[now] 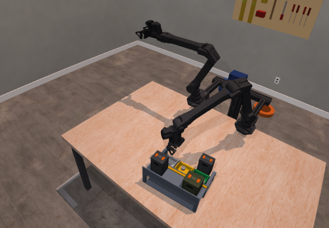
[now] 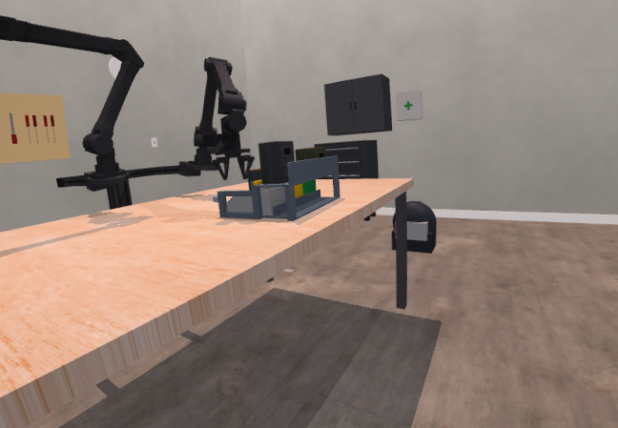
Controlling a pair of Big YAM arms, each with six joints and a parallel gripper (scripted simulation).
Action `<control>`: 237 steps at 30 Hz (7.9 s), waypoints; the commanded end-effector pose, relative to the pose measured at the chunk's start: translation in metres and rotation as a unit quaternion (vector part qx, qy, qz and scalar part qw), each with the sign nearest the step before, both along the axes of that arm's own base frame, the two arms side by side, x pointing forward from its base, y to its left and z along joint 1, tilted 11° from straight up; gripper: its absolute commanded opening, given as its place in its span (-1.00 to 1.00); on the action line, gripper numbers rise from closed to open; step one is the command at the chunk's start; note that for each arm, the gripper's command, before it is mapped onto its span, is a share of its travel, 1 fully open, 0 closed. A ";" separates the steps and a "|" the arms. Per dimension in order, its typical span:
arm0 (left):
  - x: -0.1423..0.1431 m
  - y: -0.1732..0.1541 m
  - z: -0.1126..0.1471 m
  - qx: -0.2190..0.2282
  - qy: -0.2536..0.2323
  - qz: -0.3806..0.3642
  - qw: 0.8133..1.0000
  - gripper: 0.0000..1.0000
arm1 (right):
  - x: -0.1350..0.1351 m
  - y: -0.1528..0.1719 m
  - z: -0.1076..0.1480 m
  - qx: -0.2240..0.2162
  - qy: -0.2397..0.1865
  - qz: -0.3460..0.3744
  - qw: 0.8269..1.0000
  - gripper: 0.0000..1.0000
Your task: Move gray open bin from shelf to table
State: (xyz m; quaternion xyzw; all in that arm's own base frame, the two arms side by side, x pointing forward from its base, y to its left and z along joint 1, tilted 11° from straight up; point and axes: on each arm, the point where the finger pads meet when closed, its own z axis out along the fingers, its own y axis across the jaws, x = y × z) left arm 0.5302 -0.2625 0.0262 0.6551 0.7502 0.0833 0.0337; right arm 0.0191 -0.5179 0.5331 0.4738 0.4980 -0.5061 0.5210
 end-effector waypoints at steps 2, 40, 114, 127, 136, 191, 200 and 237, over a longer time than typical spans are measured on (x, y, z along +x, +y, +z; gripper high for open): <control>0.016 -0.018 0.040 -0.018 -0.034 0.002 0.999 0.81 | -0.007 0.007 0.011 -0.015 -0.006 -0.007 1.000 1.00; 0.018 -0.022 0.048 -0.021 -0.040 0.005 0.999 -1.00 | -0.007 0.007 0.011 -0.015 -0.006 -0.007 1.000 1.00; 0.024 -0.021 0.046 -0.024 -0.046 0.007 0.999 0.81 | -0.007 0.007 0.011 -0.015 -0.006 -0.007 1.000 1.00; 0.030 -0.011 0.008 -0.015 -0.031 0.011 0.999 0.81 | -0.007 0.007 0.011 -0.015 -0.006 -0.007 1.000 1.00; 0.016 -0.002 -0.021 -0.004 -0.012 0.004 1.000 0.81 | -0.007 0.007 0.011 -0.015 -0.006 -0.007 1.000 1.00; 0.018 0.005 -0.062 -0.004 -0.008 0.001 1.000 0.81 | -0.007 0.007 0.011 -0.015 -0.006 -0.007 1.000 1.00; 0.020 0.003 -0.058 -0.006 -0.011 0.000 1.000 0.81 | -0.007 0.007 0.011 -0.015 -0.006 -0.007 1.000 1.00; 0.018 0.006 -0.063 -0.004 -0.007 0.001 1.000 0.81 | -0.007 0.007 0.011 -0.015 -0.006 -0.007 1.000 1.00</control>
